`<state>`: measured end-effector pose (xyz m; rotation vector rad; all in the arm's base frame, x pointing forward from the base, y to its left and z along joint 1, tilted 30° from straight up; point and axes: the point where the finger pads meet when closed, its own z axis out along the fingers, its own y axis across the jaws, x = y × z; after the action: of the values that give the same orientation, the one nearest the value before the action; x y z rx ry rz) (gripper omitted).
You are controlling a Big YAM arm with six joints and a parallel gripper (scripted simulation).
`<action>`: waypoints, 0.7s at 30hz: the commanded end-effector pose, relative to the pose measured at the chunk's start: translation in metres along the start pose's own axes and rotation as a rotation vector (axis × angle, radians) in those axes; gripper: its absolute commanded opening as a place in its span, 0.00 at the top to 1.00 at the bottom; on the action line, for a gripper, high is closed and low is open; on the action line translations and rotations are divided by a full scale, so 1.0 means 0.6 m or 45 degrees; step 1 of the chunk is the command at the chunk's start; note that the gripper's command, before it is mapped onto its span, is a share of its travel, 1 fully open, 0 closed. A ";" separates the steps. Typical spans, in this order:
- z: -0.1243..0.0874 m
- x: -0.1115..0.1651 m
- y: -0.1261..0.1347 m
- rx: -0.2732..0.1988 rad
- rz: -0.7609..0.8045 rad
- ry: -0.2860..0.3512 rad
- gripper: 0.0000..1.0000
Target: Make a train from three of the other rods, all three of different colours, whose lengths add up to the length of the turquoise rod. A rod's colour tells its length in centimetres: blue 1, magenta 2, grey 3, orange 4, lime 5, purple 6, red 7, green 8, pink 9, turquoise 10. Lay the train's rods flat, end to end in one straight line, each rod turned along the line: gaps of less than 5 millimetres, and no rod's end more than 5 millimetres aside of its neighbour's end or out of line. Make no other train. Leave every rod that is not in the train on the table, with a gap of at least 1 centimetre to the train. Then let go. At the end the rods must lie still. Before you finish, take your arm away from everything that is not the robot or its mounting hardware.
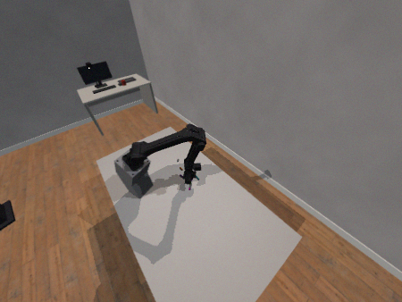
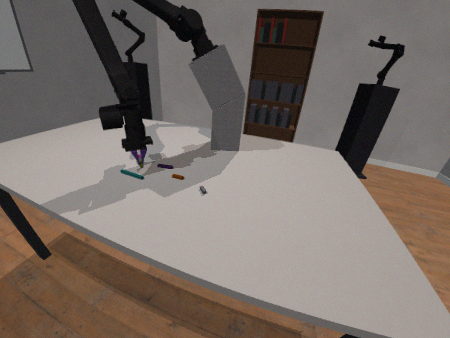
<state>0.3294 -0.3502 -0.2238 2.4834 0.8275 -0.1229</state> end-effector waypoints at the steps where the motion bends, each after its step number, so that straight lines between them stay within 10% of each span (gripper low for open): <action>1: 0.011 -0.012 -0.004 0.001 0.010 -0.009 0.96; 21: 0.011 -0.012 -0.004 0.001 0.010 -0.009 0.77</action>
<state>0.3294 -0.3502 -0.2238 2.4834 0.8276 -0.1229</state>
